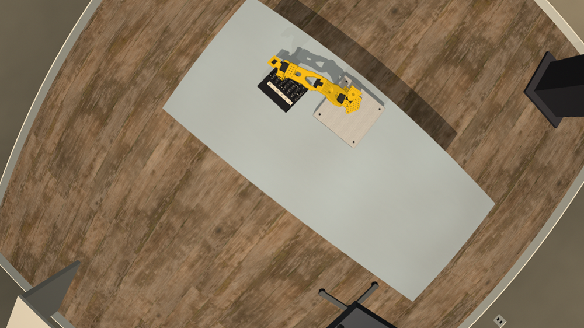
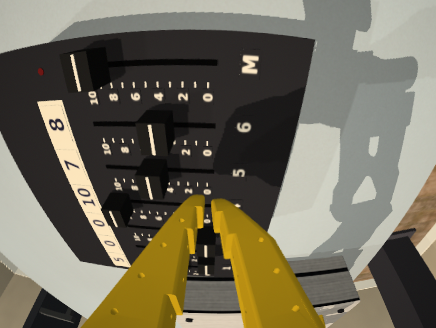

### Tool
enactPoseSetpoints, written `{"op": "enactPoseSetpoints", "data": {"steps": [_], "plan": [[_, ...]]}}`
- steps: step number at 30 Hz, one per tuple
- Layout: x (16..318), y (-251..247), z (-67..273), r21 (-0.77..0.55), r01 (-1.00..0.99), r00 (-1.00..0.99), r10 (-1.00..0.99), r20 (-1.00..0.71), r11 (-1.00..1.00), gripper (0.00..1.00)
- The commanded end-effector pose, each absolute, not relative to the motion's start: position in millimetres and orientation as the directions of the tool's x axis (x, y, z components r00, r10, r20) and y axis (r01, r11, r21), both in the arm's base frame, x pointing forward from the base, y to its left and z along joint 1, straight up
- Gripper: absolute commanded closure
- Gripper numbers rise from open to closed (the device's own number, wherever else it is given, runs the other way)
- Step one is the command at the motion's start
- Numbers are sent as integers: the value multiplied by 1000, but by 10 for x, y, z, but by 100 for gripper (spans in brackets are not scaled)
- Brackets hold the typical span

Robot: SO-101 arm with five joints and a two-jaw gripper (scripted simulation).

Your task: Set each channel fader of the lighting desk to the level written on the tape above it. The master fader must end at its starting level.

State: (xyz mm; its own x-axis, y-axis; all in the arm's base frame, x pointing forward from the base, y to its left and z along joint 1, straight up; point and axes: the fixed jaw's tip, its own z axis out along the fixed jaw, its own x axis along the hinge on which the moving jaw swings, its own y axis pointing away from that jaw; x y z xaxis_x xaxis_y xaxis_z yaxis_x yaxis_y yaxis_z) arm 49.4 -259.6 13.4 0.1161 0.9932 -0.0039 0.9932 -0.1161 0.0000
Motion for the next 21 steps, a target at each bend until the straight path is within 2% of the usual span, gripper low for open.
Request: {"op": "enactPoseSetpoints", "data": {"steps": [1, 21], "plan": [[476, -2584, 91, -1, 993, 119, 993, 2, -119, 100], [476, -2583, -35, -1, 993, 119, 993, 2, -119, 100]]}}
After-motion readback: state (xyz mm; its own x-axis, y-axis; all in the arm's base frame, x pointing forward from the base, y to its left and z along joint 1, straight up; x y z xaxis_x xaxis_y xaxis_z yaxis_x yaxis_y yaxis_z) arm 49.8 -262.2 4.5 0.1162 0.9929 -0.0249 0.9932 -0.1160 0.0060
